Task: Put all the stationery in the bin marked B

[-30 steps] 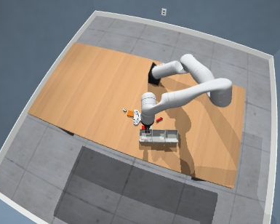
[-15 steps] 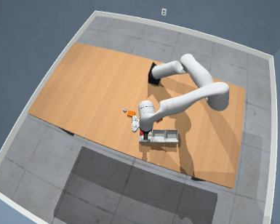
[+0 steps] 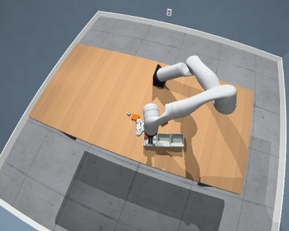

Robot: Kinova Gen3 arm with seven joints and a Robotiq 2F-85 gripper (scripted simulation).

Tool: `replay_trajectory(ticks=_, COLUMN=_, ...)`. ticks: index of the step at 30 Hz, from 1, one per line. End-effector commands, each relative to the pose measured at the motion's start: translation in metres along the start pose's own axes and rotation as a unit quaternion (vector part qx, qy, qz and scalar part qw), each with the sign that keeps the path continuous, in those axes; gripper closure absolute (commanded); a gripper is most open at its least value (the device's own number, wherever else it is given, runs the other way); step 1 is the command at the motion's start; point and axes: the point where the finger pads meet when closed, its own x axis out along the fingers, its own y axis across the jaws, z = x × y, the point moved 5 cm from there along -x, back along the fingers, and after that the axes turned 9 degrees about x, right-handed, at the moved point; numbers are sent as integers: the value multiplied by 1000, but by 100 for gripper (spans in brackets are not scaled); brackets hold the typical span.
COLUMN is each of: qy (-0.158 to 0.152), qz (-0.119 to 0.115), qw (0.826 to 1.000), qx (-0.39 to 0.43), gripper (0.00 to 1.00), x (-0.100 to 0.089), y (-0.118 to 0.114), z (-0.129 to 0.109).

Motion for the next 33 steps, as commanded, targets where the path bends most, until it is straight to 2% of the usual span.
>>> replay_trajectory(ticks=1, qy=1, qz=0, qw=1000, qx=-1, gripper=81, x=-1, y=1, z=1)
replay_trajectory(ticks=24, qy=0, qz=0, qw=1000, qx=-3, gripper=81, x=45, y=1, z=1)
replay_trajectory(ticks=33, qy=1, qz=-1, qw=1000, qx=-1, gripper=81, x=53, y=0, z=1)
